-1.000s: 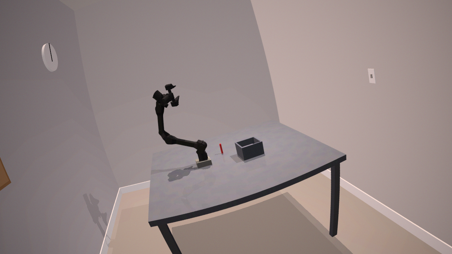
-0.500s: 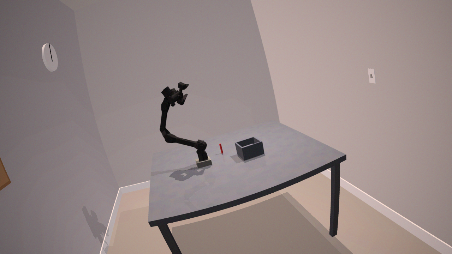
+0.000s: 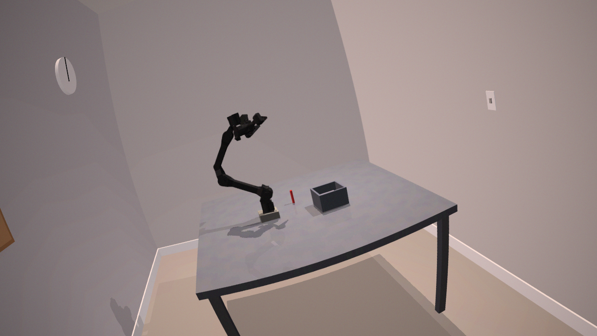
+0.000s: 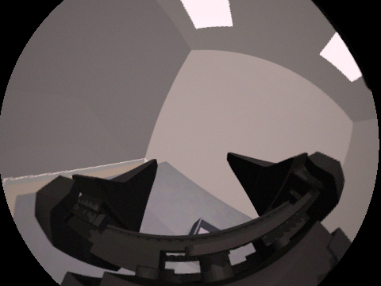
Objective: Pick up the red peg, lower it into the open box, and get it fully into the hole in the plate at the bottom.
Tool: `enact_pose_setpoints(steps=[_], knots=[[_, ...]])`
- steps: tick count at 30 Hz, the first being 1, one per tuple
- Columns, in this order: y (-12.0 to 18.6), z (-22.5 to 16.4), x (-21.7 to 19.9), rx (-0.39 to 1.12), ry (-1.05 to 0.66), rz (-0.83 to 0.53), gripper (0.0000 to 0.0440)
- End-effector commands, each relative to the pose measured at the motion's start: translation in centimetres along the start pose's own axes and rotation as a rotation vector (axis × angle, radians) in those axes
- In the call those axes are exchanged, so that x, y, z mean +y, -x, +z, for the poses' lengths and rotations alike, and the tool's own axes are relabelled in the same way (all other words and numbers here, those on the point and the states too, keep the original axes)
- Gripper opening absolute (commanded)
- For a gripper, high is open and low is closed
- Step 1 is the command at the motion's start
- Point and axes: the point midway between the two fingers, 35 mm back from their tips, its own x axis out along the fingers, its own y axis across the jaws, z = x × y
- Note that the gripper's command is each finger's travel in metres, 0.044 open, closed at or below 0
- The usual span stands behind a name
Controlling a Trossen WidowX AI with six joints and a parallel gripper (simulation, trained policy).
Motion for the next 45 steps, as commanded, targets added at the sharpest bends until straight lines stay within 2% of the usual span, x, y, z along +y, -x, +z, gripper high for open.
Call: enact_pose_setpoints(steps=[1,21,34,45], knots=[[-1.1,-2.2,-0.8,0.064,-0.132,-0.006,0.044],[-5.2,-12.7,-1.5,0.408,-0.721,-0.039,0.044],[-6.5,-19.4,0.8,0.7,-1.045,-0.105,0.044],[-6.6,-24.8,3.9,0.981,-1.262,-0.225,0.044]])
